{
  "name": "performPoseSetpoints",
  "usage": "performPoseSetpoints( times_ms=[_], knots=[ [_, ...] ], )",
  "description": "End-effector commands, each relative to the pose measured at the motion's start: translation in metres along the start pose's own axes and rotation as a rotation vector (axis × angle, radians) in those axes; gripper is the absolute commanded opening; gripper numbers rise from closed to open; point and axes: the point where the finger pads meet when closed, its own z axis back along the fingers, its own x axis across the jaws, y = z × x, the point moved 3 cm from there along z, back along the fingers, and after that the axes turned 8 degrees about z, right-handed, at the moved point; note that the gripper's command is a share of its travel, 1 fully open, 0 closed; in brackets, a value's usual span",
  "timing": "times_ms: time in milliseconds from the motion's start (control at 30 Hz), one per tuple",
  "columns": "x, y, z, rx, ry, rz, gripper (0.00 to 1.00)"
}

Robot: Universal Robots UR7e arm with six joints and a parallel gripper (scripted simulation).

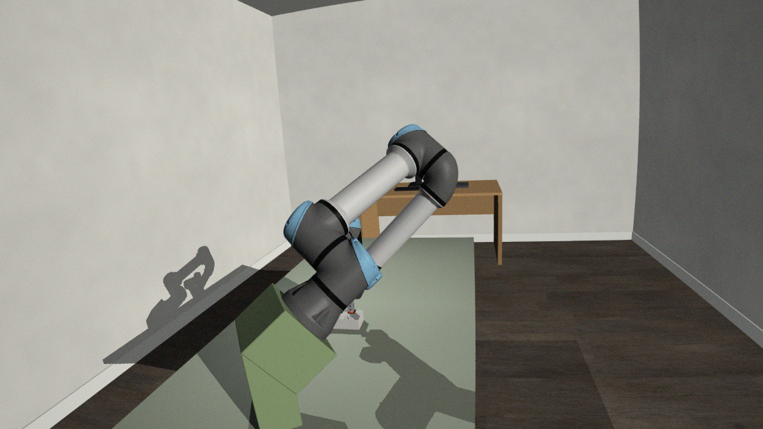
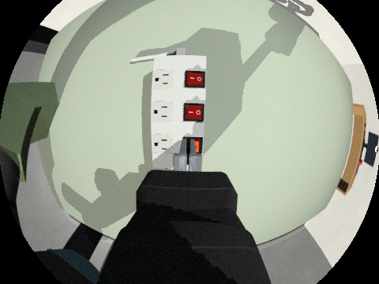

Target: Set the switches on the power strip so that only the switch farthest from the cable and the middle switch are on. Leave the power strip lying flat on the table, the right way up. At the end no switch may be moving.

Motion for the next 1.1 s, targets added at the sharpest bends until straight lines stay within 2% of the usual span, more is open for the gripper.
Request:
performPoseSetpoints(
  times_ms=[0,333,1067],
  knots=[
    [0.000,0.000,0.012,0.000,-0.001,-0.001,0.00],
    [0.000,0.000,0.034,0.000,-0.001,-0.001,0.00],
    [0.000,0.000,0.034,0.000,-0.001,-0.001,0.00]
  ],
)
